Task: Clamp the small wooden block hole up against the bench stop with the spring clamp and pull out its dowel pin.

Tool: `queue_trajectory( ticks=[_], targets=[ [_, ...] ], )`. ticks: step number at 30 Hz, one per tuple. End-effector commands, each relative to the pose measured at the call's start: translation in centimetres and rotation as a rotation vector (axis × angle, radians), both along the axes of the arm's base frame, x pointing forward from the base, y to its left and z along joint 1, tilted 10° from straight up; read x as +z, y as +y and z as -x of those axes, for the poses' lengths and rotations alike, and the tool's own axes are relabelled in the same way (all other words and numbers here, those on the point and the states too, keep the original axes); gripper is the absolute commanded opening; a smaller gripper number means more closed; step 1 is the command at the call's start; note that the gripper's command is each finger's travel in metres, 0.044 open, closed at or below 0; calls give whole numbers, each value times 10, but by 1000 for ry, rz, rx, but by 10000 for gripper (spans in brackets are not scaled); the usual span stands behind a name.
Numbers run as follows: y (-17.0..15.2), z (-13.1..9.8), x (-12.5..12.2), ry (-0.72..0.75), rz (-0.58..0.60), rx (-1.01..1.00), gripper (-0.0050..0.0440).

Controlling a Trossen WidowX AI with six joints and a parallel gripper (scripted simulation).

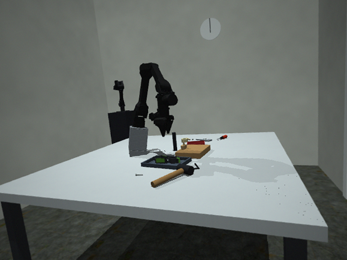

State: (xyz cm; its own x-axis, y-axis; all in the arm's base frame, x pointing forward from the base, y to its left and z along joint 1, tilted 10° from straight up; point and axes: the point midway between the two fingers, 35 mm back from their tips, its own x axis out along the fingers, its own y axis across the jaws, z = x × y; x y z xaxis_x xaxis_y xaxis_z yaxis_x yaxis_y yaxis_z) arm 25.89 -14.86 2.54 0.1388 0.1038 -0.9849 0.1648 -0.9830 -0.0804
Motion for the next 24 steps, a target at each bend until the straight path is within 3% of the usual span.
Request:
queue_trajectory(
  ticks=[1,18,24],
  targets=[
    [-4,5,1,5,-10,-51,440],
    [-23,23,3,24,-41,-260,440],
    [-22,19,-12,24,-41,-260,440]
  ],
)
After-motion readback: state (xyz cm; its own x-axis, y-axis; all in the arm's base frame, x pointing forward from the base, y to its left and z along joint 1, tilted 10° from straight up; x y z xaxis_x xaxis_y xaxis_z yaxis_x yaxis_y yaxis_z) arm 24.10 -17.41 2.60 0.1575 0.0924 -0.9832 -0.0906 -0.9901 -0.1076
